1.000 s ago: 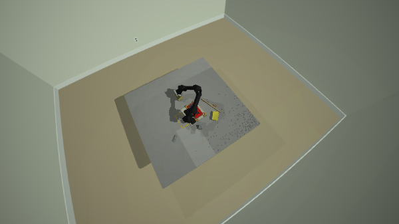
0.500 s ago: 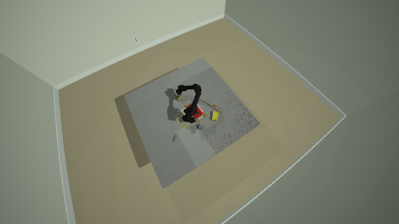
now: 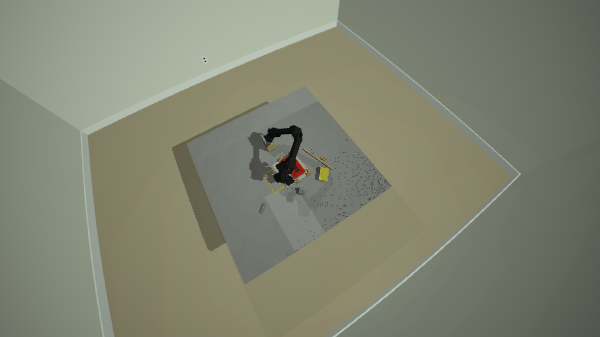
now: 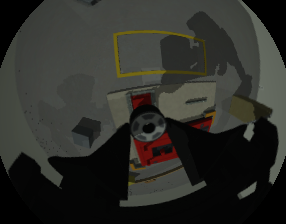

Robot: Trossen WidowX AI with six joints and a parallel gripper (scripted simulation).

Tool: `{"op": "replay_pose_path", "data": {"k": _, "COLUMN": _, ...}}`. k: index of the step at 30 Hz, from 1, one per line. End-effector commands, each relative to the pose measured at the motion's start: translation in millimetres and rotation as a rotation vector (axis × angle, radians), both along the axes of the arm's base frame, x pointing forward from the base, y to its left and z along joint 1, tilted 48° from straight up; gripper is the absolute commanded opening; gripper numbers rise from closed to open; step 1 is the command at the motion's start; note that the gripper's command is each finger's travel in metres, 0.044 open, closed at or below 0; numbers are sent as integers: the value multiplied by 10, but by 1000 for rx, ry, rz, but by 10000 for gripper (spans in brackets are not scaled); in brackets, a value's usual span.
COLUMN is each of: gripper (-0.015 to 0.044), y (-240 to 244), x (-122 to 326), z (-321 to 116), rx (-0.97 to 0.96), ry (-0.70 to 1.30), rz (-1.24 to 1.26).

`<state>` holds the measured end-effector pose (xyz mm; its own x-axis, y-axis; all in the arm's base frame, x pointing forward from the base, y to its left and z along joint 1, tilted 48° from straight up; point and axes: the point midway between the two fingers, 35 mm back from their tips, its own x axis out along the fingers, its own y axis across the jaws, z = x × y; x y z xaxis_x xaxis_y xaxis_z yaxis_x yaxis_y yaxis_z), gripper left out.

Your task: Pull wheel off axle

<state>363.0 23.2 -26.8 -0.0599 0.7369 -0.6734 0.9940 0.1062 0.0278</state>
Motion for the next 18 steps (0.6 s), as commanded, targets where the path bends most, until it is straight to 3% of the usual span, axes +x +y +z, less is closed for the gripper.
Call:
{"op": "replay_pose_path", "data": {"k": 1, "gripper": 0, "y": -15, "x": 0, "z": 9, "rx": -4, "ry": -3, "rz": 4}}
{"op": "replay_pose_path", "data": {"k": 18, "gripper": 0, "y": -245, "x": -3, "z": 212, "rx": 0, "ry": 5, "rz": -1}}
